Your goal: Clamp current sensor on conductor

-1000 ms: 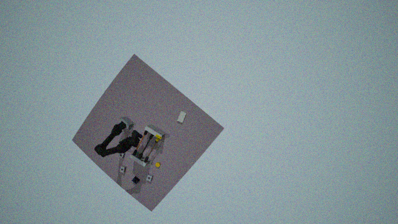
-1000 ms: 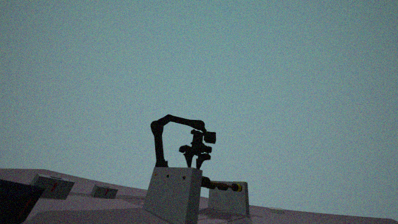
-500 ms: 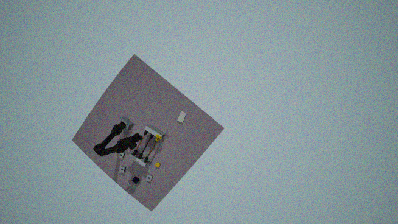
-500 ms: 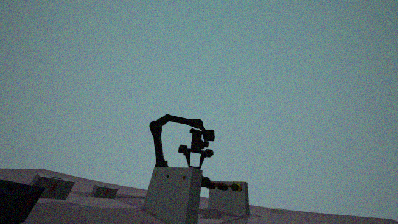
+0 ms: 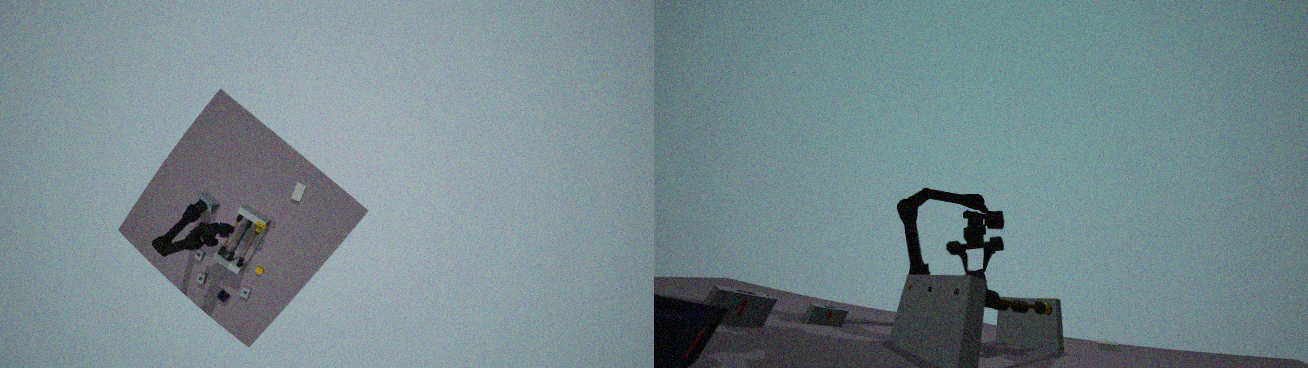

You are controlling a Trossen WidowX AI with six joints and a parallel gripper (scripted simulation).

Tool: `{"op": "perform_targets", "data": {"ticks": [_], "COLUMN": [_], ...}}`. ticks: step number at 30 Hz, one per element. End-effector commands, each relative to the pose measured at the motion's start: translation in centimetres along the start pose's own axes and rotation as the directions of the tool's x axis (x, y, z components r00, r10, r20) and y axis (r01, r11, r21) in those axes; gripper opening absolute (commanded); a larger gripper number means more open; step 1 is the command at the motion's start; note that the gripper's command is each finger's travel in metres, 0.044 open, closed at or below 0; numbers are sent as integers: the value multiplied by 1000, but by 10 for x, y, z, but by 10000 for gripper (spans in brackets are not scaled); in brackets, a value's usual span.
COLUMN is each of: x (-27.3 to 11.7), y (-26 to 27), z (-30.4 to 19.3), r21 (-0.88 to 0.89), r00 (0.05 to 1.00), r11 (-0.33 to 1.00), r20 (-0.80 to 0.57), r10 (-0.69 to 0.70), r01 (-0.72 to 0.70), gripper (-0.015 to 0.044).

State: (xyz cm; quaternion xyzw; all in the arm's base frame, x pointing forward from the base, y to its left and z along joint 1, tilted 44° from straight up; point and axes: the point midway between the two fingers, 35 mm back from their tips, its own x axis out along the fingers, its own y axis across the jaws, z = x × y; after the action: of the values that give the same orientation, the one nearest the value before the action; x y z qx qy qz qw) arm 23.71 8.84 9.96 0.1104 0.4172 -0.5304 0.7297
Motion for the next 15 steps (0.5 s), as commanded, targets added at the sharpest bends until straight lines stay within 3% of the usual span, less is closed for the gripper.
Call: {"op": "perform_targets", "data": {"ticks": [1,15], "x": [-4,-1], "y": [0,54], "z": [1,23], "r21": [144,265], "r00": [999,998], "r11": [989,962], "r20": [13,13], "r10": [30,57], "r01": [-32,-58], "gripper": [0,0]}}
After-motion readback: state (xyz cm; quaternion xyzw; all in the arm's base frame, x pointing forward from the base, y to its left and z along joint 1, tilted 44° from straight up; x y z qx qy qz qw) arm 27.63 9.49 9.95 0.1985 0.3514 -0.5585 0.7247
